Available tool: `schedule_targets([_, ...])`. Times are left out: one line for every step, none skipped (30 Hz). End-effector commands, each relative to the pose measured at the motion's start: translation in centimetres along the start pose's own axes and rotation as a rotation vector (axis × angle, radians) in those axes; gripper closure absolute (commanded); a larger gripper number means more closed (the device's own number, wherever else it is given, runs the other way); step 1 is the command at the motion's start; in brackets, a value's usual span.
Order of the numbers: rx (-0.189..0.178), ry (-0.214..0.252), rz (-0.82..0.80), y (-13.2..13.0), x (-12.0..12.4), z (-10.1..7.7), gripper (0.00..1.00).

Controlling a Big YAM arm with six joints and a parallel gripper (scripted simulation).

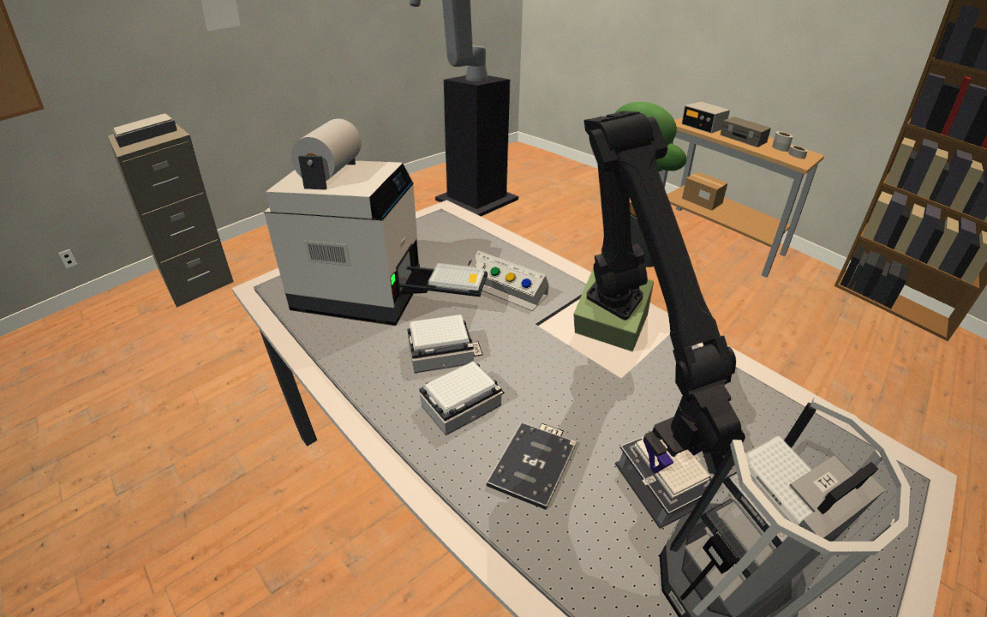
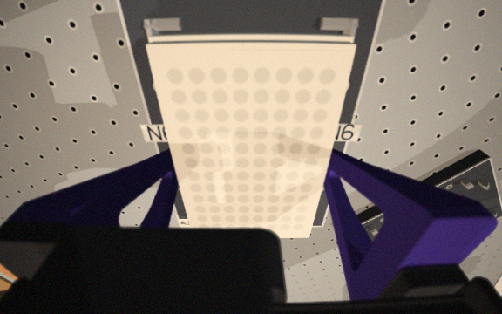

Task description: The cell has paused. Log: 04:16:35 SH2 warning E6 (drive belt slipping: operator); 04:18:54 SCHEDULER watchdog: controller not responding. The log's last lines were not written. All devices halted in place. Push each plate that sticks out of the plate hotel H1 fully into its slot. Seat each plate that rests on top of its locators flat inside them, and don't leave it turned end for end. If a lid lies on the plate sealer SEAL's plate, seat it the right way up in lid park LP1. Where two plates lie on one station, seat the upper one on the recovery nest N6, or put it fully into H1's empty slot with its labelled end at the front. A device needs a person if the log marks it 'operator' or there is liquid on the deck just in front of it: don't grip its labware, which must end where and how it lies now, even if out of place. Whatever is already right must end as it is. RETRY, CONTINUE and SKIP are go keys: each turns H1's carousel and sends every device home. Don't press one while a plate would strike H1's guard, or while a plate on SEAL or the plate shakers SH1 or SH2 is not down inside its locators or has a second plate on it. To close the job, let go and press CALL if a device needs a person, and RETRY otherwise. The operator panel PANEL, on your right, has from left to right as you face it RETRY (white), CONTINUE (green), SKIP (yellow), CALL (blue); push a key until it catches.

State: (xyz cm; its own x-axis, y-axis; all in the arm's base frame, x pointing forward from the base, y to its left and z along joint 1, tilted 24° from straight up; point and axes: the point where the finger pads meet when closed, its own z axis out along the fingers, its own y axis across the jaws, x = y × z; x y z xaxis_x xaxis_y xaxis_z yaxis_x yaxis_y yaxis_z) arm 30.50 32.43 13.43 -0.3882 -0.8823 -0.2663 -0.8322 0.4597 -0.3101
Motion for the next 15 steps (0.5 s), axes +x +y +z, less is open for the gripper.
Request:
schedule_targets([0.002, 0.003, 0.001, -0.42, 0.18, 0.77, 0.16])
schedule_targets([0.001, 0.005, 0.001, -0.39, 0.21, 0.86, 0.16])
schedule_targets([0.001, 0.006, 0.001, -0.37, 0.22, 0.93, 0.16])
schedule_targets([0.001, 0.006, 0.001, -0.37, 0.22, 0.93, 0.16])
schedule_targets([0.001, 0.006, 0.001, -0.37, 0.22, 0.93, 0.16])
schedule_targets([0.003, -0.001, 0.003, -0.46, 0.13, 0.65, 0.16])
schedule_targets([0.003, -0.001, 0.002, -0.47, 0.13, 0.67, 0.16])
schedule_targets([0.002, 0.0, 0.002, -0.45, 0.15, 0.75, 0.16])
schedule_targets([0.002, 0.002, 0.002, -0.43, 0.17, 0.84, 0.16])
schedule_targets([0.001, 0.004, 0.001, -0.4, 0.19, 0.93, 0.16])
schedule_targets([0.001, 0.005, 0.001, -0.39, 0.2, 0.98, 0.16])
schedule_targets([0.001, 0.004, 0.0, -0.4, 0.21, 1.0, 0.16])
schedule_targets([0.002, 0.004, 0.001, -0.41, 0.2, 0.99, 0.16])
schedule_targets([0.002, 0.003, 0.001, -0.42, 0.19, 0.97, 0.16])
schedule_targets([0.002, 0.002, 0.002, -0.43, 0.18, 0.96, 0.16])
